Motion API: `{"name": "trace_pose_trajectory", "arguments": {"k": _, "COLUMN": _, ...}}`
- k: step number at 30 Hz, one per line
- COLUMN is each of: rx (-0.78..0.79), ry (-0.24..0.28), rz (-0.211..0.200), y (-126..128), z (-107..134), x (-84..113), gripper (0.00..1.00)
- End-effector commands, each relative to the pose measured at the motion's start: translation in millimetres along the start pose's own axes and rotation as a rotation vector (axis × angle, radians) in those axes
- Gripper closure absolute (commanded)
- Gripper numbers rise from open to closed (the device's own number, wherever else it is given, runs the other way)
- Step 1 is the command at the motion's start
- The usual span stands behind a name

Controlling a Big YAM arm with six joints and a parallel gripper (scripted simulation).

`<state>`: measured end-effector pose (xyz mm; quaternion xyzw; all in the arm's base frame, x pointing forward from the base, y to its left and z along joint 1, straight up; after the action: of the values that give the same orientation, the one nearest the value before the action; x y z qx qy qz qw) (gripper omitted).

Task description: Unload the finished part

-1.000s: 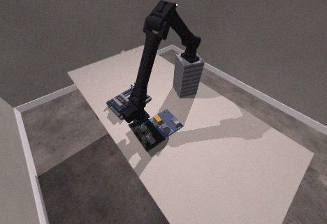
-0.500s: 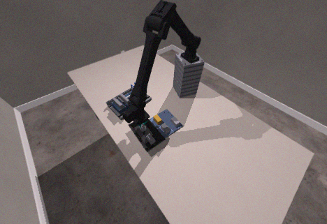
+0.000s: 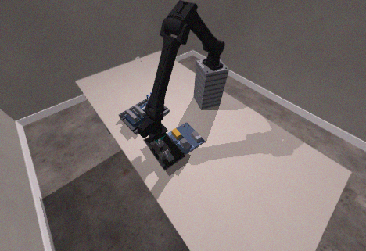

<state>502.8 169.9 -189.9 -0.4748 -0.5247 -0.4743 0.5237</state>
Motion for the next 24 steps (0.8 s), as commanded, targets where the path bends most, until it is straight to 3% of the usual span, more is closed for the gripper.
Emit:
{"name": "trace_pose_trajectory", "arguments": {"k": 1, "rx": -0.001, "ry": 0.005, "rz": -0.037, "y": 20, "z": 6, "x": 9.9, "gripper": 1.0}}
{"name": "trace_pose_trajectory", "arguments": {"k": 17, "rx": -0.001, "ry": 0.004, "rz": -0.032, "y": 18, "z": 5, "x": 4.8, "gripper": 1.0}}
{"name": "trace_pose_trajectory", "arguments": {"k": 18, "rx": -0.001, "ry": 0.007, "rz": -0.048, "y": 23, "z": 6, "x": 12.7, "gripper": 1.0}}
{"name": "trace_pose_trajectory", "arguments": {"k": 24, "rx": 0.0, "ry": 0.005, "rz": -0.04, "y": 19, "z": 5, "x": -0.1, "gripper": 1.0}}
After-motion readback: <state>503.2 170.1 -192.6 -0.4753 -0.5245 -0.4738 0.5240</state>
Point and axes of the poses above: the point where the finger pads meet when closed, its own x axis back along the fingers, its own y axis across the jaws, z = x × y, the point moved 7 cm from there along x, back along the fingers, and after that the axes turned 1 degree about x, right-handed, at the moved point
